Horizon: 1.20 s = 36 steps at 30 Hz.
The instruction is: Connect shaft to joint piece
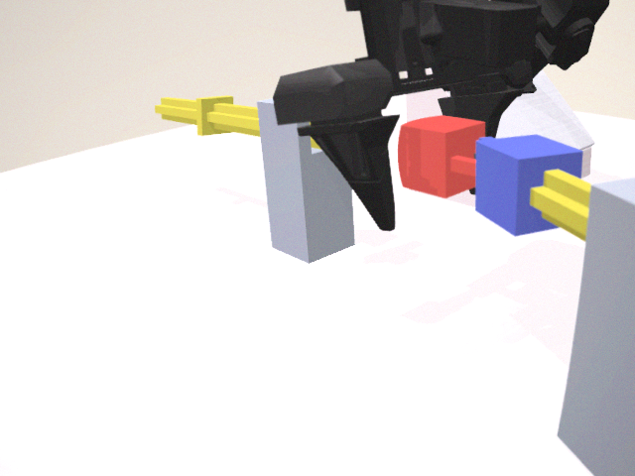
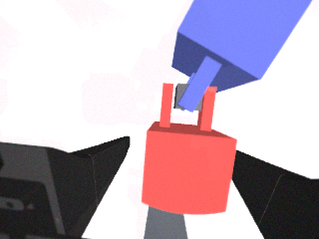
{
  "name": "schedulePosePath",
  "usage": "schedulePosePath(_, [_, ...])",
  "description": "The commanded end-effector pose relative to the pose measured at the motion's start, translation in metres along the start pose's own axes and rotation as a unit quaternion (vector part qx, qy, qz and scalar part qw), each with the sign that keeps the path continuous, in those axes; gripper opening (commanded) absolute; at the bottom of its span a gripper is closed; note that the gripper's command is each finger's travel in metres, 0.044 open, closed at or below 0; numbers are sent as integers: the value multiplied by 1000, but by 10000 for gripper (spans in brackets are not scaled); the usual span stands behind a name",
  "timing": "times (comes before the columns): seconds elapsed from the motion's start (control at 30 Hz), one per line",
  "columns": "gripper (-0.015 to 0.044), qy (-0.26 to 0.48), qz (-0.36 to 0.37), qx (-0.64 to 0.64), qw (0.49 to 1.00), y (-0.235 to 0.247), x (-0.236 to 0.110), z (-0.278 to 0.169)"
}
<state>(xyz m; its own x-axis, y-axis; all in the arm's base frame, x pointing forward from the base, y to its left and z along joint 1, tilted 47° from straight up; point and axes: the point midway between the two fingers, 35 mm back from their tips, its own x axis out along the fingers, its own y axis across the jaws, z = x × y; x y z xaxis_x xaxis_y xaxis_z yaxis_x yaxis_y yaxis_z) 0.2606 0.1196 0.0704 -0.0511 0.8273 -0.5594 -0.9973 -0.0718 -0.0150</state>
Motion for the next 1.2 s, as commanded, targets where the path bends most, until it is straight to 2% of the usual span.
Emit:
schedulePosePath(0.0, [440,24,3,1,1000,0,-2,1])
schedulePosePath(0.33, [440,183,3,1,983,0,-27,9])
schedulePosePath(0.63, [440,185,0,12,983,-1,-30,9])
schedulePosePath(1.17, [440,154,-52,276,947,-6,-96,14])
